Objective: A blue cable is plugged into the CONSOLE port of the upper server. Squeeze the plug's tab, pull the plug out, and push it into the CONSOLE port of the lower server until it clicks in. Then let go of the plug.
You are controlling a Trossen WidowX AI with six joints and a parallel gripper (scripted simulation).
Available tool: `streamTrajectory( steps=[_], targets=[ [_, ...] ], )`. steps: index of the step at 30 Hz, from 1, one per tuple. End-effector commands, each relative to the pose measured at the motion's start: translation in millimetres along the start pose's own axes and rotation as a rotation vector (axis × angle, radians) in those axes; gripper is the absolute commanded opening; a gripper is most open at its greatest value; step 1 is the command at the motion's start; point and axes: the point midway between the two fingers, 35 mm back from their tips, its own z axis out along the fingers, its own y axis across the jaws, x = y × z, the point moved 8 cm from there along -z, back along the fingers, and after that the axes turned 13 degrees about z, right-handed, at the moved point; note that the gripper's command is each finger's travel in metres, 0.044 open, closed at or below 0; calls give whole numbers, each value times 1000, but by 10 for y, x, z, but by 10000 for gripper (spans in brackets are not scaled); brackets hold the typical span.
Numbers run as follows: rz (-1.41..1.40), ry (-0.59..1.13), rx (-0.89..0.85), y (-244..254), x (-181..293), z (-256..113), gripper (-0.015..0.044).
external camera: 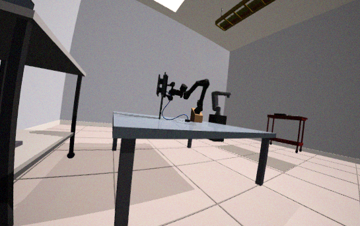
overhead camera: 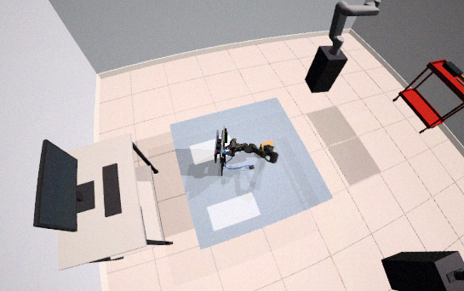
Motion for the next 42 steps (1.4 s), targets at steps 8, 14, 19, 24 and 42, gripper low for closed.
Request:
streamTrajectory(
  steps=[8,14,19,24,42],
  targets=[
    [1,0,8,28,22,-61,440],
    [1,0,8,49,32,-84,440],
    [0,0,8,66,40,-102,440],
    [0,0,8,85,48,-123,440],
    [0,-1,8,146,75,-193,440]
  ],
)
